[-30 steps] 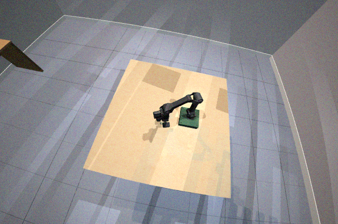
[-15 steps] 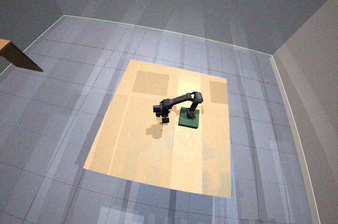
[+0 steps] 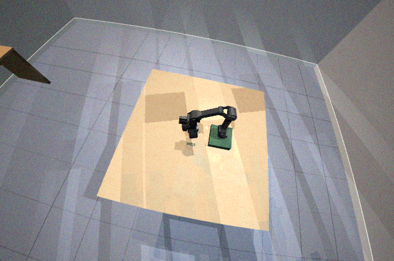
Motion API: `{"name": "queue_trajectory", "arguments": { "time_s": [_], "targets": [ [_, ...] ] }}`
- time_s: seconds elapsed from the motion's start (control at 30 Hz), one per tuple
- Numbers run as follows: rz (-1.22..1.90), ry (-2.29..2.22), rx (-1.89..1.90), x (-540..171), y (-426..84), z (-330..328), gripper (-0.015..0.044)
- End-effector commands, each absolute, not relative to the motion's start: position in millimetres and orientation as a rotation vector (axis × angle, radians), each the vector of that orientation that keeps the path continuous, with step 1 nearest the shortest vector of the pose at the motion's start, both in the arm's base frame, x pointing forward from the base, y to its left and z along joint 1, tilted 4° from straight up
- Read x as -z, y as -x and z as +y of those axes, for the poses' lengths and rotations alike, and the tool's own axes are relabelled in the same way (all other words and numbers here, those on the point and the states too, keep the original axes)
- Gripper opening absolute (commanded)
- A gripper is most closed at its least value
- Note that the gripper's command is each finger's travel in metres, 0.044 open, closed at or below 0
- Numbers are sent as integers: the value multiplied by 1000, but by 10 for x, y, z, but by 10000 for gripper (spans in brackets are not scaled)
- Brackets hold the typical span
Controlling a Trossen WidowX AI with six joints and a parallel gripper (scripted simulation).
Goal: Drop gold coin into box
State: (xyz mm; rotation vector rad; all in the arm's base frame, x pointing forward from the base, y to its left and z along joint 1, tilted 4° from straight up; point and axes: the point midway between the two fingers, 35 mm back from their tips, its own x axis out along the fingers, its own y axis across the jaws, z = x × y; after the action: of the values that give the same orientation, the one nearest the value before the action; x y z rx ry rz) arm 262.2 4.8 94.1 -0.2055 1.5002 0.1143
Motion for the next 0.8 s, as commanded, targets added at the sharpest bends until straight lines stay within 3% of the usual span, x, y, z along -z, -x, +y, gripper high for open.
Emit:
{"name": "queue_trajectory", "arguments": {
  "time_s": [0.0, 0.77],
  "targets": [
    [1500, 207, -120, -949, -2611, -46, 0],
    [1498, 218, -115, -970, -2564, -437, 0]
  ]
}}
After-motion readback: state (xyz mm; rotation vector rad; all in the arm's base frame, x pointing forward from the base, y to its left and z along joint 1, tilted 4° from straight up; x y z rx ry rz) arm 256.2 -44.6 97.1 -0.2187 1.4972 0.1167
